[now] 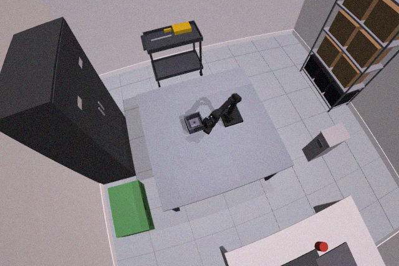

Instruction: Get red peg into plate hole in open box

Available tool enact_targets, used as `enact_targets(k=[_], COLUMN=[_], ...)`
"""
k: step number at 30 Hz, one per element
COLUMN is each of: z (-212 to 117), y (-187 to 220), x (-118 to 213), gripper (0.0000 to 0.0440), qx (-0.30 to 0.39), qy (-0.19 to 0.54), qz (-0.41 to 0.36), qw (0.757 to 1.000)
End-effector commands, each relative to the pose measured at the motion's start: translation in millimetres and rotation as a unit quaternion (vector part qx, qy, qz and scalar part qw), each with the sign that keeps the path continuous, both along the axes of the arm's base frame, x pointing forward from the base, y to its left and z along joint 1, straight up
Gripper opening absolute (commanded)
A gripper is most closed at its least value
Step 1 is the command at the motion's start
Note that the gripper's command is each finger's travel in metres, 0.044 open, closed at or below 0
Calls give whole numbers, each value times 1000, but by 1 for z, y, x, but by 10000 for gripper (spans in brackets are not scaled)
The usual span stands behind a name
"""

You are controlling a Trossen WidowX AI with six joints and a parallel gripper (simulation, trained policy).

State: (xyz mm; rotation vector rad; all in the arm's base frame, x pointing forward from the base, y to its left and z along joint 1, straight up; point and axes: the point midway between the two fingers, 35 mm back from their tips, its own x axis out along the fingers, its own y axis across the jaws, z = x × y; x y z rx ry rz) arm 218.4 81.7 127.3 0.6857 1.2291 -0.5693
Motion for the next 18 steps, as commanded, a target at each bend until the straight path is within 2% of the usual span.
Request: enact_targets(k=[1, 18], z=[15, 27], y=[-11, -68], x=[11, 56], gripper=[0, 0], qx=[-6, -24], qy=[-19, -48], qz=[-7, -71], qw=[1000, 996])
